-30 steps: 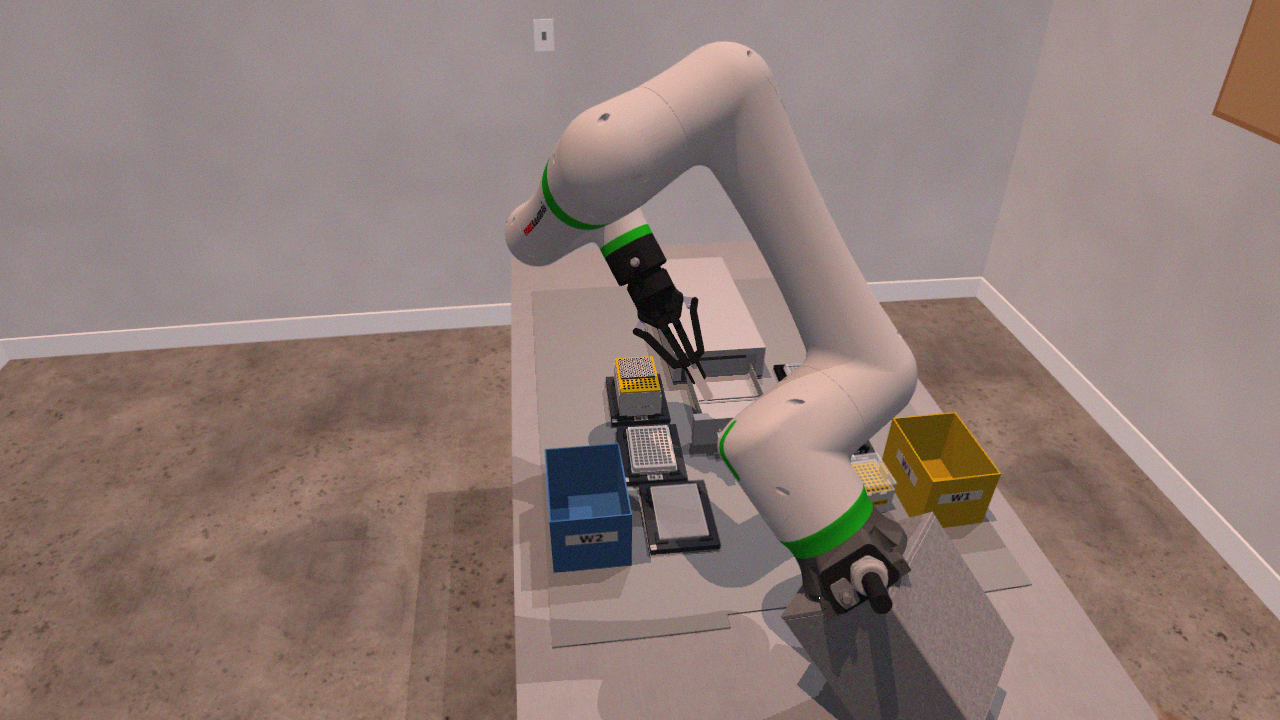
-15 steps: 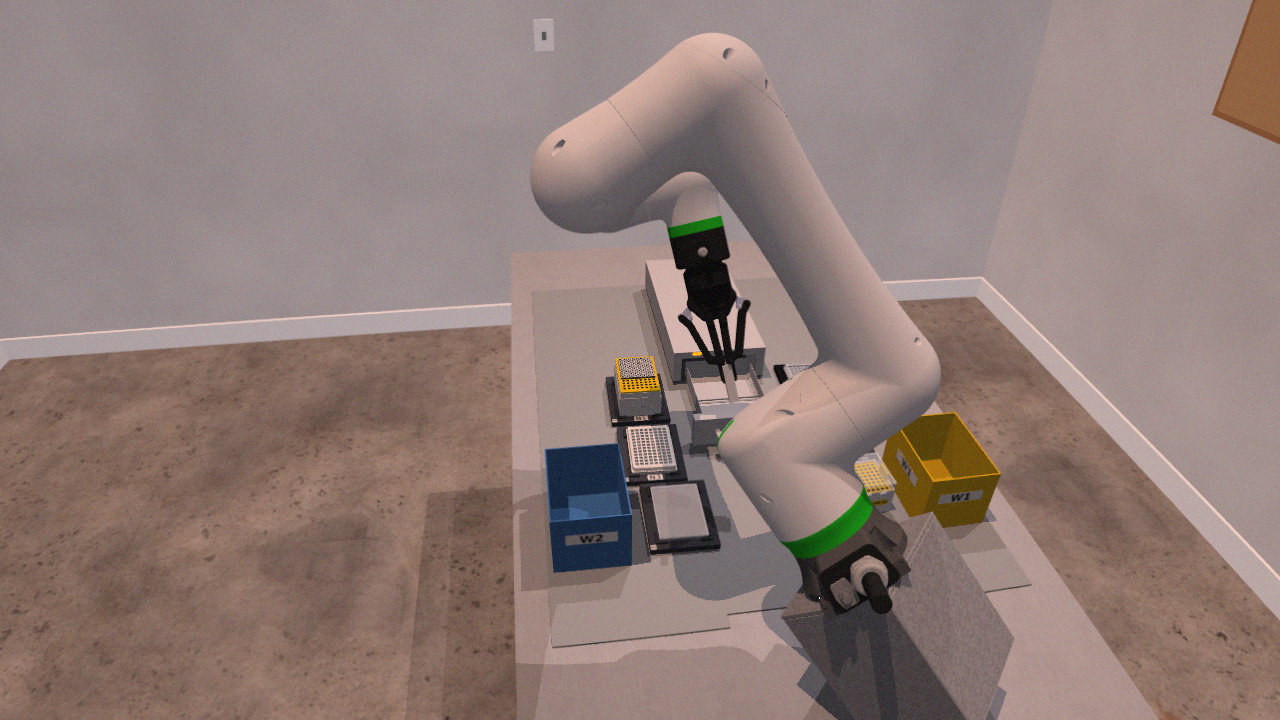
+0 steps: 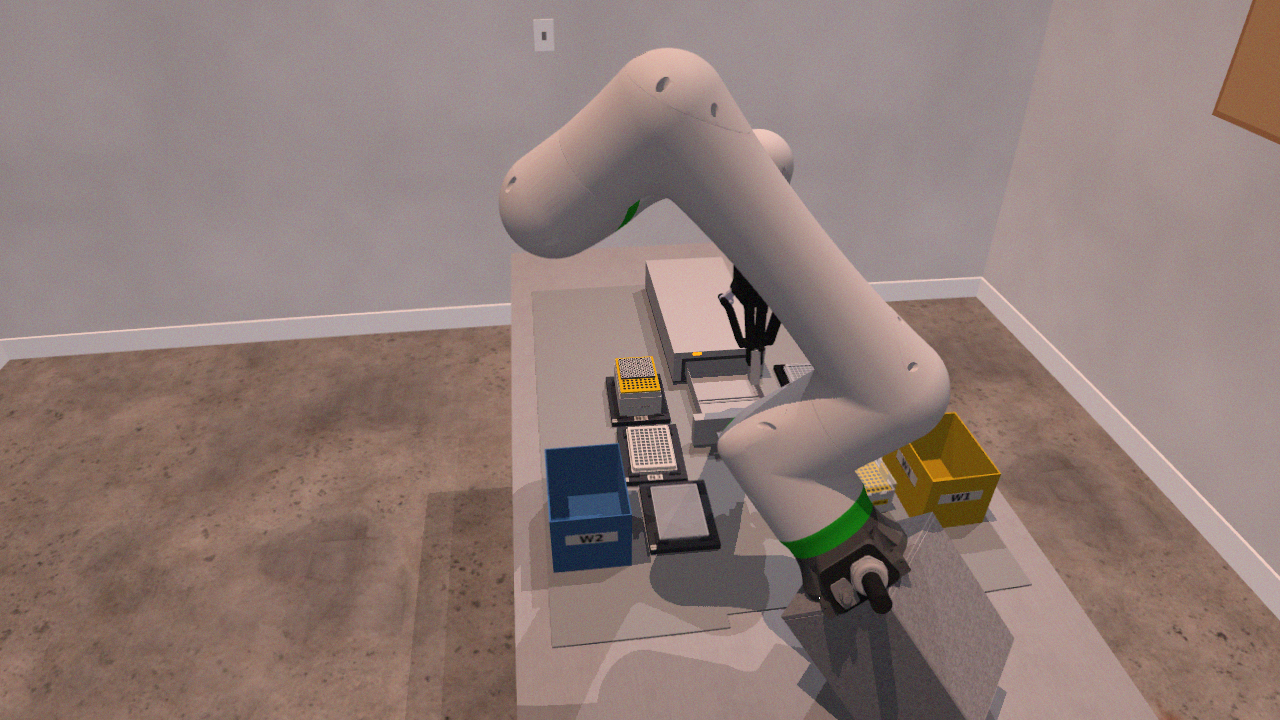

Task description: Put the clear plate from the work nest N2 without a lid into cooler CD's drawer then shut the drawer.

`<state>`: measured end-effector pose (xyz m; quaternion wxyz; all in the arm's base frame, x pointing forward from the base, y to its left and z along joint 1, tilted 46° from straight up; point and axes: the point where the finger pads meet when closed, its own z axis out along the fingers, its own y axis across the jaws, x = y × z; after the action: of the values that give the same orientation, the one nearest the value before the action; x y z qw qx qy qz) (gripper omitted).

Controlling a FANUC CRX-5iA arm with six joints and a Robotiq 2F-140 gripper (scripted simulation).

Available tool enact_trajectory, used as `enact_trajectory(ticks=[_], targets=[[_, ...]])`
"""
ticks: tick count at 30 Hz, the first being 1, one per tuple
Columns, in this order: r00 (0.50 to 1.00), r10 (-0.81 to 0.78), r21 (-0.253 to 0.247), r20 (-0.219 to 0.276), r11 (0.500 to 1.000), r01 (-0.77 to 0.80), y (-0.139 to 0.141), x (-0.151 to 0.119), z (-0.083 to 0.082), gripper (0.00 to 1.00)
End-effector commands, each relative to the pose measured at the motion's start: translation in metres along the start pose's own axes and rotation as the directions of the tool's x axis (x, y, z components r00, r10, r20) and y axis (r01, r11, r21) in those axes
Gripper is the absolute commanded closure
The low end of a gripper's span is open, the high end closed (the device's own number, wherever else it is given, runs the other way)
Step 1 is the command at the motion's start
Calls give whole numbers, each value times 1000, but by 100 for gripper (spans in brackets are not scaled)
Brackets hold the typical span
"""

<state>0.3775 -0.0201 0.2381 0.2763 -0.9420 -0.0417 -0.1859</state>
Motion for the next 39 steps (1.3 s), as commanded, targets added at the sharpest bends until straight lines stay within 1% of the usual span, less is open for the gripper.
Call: enact_trajectory(ticks=[1,2,4,5,6,18,19,21,36,39], targets=[[995,-25,38,-94,999,28,12,7,-7,100],[991,-32,38,-127,999,37,14,9,-9,100],[991,-32,38,-127,999,37,14,9,-9,100],[990,-34,38,-139,998,40,17,11,-11,100],[990,-34,38,-139,998,40,20,13,-13,100],[990,-34,38,-139,998,40,20,13,-13,100],[991,-1,43,-137,999,7,22,16,-12,34],[991,-1,43,-137,999,7,22,16,-12,34],[991,2,43,-137,999,4,58,63,0,34],[991,2,43,-137,999,4,60,66,1,34]])
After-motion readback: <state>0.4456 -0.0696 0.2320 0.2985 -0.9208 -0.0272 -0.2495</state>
